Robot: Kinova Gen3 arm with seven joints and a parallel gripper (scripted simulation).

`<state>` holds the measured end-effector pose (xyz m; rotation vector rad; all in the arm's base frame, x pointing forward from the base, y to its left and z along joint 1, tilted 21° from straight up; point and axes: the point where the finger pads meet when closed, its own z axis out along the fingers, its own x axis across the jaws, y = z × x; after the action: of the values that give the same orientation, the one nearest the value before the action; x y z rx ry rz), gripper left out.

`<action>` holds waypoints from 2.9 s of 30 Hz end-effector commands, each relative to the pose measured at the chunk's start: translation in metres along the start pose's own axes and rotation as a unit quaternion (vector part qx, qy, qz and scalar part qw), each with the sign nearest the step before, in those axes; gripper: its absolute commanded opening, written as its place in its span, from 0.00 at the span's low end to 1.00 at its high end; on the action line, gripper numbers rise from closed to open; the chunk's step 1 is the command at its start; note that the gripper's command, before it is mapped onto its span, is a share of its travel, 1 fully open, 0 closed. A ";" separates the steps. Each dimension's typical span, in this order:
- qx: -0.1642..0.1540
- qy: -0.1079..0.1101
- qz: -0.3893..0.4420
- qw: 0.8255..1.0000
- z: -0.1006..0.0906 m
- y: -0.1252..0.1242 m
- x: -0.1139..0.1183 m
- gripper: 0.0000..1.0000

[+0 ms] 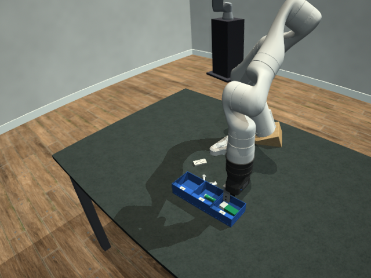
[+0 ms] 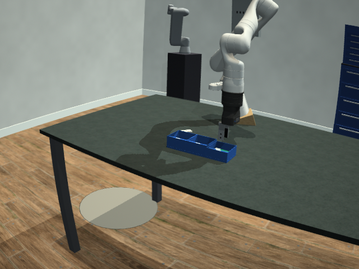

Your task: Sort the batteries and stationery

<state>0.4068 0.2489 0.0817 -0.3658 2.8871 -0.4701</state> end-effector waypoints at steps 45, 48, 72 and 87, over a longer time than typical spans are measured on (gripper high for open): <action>0.001 -0.001 -0.475 0.880 -0.005 -0.117 0.069 0.62; 0.000 -0.002 -0.474 0.881 -0.005 -0.117 0.069 0.62; 0.000 -0.001 -0.470 0.883 -0.006 -0.118 0.069 0.62; 0.000 -0.001 -0.471 0.882 0.020 -0.118 0.069 0.62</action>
<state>0.3674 0.1231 0.0977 -1.7847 2.4893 -0.5740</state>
